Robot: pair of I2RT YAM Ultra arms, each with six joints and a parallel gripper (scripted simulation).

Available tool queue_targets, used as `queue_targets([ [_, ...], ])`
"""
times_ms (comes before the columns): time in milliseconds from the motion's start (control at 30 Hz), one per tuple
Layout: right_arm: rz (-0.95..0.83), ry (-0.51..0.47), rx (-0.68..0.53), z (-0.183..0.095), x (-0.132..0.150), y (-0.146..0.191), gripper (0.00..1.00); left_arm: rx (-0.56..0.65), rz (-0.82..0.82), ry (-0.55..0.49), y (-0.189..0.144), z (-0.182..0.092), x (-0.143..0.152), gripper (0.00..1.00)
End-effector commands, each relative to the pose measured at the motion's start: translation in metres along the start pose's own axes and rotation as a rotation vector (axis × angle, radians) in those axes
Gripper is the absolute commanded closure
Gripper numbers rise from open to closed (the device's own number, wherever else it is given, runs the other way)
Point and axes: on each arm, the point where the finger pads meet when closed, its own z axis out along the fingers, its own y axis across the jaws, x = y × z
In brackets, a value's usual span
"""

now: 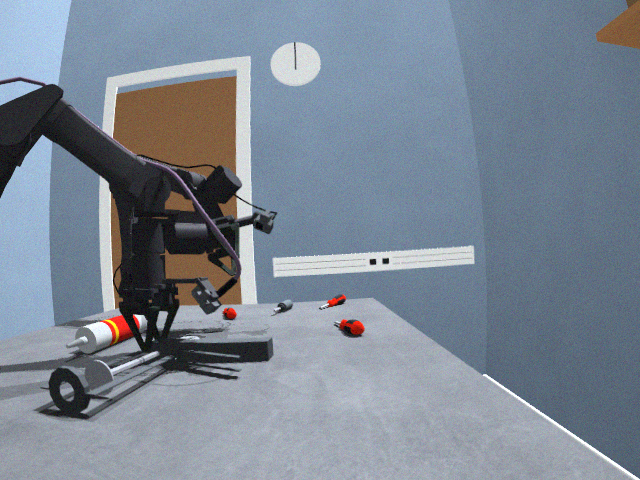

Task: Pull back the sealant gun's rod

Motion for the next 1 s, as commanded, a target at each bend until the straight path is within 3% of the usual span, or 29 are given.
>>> queue_targets([
  [0, -0.001, -0.025, -0.017, -0.005, -0.004, 0.003, 0.49, -0.069, -0.223, 0.084, -0.008, 0.009, 0.014, 0.38],
  [367, -0.001, -0.025, -0.017, -0.005, -0.004, 0.003, 0.49, -0.334, -0.726, 0.298, -0.012, 0.077, 0.088, 0.38],
  [433, -0.001, -0.025, -0.017, -0.005, -0.004, 0.003, 0.49, -0.334, -0.726, 0.298, -0.012, 0.077, 0.088, 0.38],
  [700, -0.001, -0.025, -0.017, -0.005, -0.004, 0.003, 0.49, -0.468, -0.904, 0.415, -0.02, 0.106, 0.135, 0.38],
  [967, -0.001, -0.025, -0.017, -0.005, -0.004, 0.003, 0.49, -0.485, -0.898, 0.414, -0.014, 0.119, 0.144, 0.39],
])
